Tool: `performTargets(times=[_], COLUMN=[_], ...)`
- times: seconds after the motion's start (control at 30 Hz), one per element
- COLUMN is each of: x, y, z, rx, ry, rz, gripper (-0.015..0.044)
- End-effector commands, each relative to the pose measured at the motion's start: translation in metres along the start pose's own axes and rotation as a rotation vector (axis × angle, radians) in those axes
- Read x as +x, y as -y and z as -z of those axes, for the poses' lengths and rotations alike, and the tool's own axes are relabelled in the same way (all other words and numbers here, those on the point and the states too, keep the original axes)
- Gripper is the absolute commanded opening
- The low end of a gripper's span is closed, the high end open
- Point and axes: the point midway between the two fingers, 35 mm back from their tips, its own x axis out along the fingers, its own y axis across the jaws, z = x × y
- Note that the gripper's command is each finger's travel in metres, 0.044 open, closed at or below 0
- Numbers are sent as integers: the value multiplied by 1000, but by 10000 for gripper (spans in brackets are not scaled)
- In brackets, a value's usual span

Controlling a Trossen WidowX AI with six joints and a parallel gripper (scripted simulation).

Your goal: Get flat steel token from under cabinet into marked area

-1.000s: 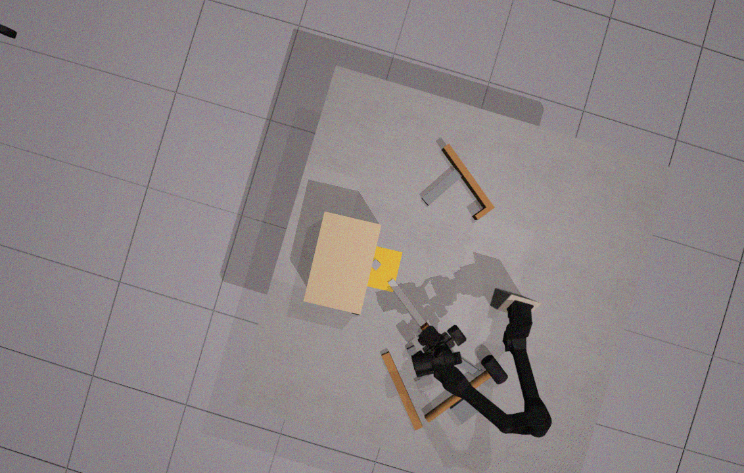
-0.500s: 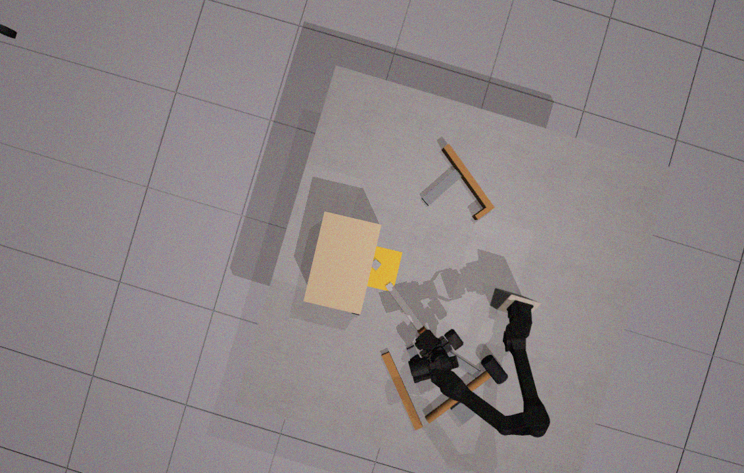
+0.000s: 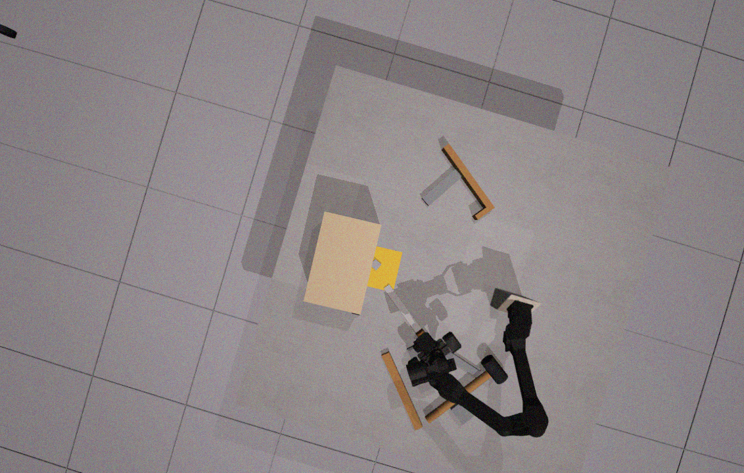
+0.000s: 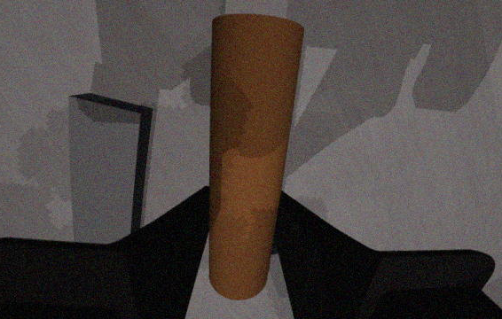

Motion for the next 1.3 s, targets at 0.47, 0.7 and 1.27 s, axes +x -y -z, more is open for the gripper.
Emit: performTargets(times=[0.47,0.7,1.27], x=[-2,-2,-2], y=[-15,-15,-15], z=[-2,-10,-29], rx=[-10,-10,-10], ry=[2,2,3], rz=[-11,-10,-10], gripper=[0,0,0])
